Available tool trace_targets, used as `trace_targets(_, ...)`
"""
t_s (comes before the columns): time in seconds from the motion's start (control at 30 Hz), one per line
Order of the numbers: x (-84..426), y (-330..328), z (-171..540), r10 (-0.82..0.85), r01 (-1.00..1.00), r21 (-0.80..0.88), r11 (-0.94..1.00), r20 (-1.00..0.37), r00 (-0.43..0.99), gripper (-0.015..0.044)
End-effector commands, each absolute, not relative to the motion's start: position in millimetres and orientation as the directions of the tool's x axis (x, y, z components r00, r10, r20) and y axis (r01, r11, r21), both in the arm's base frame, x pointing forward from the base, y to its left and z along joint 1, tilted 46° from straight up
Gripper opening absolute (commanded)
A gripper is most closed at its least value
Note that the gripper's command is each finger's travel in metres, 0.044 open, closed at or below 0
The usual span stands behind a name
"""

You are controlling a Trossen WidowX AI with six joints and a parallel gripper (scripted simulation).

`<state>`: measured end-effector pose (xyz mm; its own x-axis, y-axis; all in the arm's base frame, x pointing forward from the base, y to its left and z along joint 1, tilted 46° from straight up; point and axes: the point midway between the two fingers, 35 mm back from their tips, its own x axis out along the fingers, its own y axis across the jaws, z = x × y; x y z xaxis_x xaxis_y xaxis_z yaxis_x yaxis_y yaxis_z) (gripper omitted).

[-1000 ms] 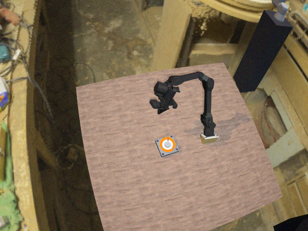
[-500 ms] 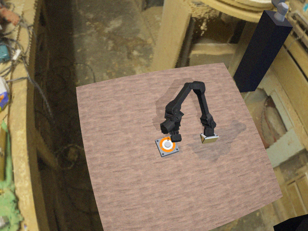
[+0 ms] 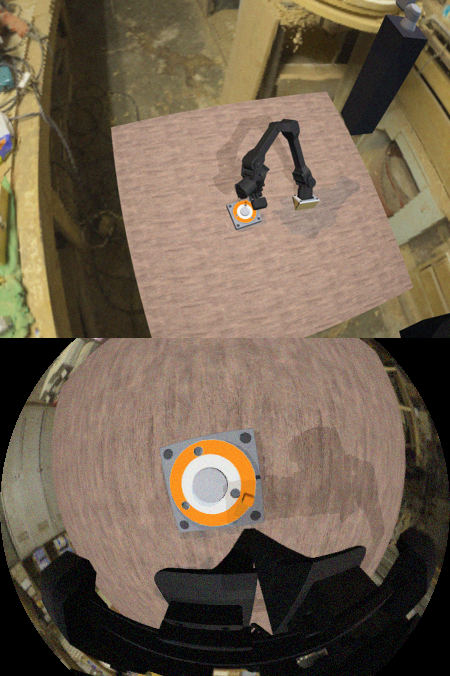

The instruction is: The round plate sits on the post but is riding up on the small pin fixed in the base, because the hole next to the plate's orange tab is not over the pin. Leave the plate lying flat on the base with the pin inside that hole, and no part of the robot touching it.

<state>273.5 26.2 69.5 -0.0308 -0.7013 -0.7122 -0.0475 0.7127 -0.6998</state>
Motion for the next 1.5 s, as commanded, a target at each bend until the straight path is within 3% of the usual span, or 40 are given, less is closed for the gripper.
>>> trace_targets(0.0,272,14,58,-0.709,-0.058,-0.707,0.705,-0.704,-0.04,0.0)
trace_targets(1.47,297,-16,47,-0.711,-0.057,-0.709,0.703,-0.702,-0.039,0.0)
